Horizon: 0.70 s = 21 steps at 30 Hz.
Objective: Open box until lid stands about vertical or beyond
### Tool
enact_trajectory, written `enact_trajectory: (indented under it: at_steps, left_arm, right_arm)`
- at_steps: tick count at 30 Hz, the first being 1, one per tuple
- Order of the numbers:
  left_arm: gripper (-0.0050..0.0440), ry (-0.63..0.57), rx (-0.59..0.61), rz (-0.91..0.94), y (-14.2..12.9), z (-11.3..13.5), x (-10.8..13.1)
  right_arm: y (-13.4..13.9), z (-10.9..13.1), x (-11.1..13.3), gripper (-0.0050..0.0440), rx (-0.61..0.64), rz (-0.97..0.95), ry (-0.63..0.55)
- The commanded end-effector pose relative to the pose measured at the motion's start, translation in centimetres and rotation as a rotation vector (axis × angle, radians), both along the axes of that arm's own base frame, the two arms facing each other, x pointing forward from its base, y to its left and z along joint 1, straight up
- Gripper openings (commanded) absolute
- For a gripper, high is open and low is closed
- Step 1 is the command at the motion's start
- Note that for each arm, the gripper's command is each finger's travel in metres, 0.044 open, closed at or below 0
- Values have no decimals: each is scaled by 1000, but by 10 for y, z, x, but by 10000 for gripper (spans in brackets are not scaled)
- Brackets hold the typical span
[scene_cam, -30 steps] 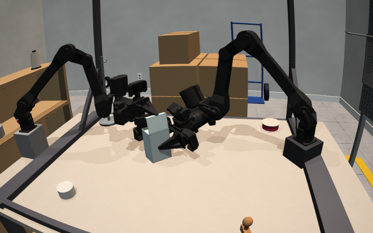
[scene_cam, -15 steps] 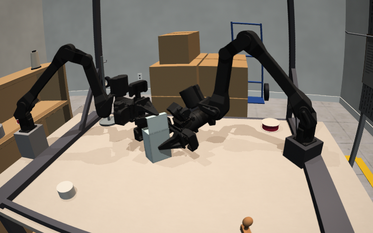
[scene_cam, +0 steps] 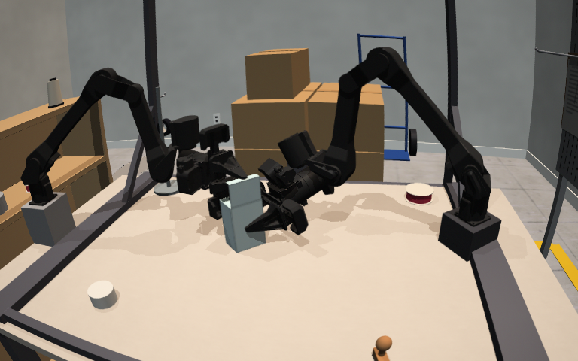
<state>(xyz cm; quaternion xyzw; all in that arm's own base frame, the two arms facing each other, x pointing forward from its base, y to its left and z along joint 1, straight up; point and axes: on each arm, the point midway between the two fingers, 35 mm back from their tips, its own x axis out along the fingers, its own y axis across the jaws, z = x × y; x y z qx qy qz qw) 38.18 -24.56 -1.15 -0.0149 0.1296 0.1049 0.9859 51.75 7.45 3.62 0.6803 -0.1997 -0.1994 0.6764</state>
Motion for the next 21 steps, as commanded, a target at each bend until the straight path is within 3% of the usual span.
enact_trajectory:
  at_steps: [1, 10, 16, 21]
  left_arm:
    - [244, -17, -18, -4, -4, 10, 3]
    - [244, -17, -18, -4, -4, 10, 3]
    - [244, -17, -18, -4, -4, 10, 3]
    - [244, -17, -18, -4, -4, 10, 3]
  right_arm:
    - [-1, 13, 5, 50, 6, 1, -25]
    - [-1, 14, 5, 50, 6, 1, -26]
    - [23, 40, -33, 50, 13, 0, -28]
    - [26, 43, -38, 50, 14, 0, -28]
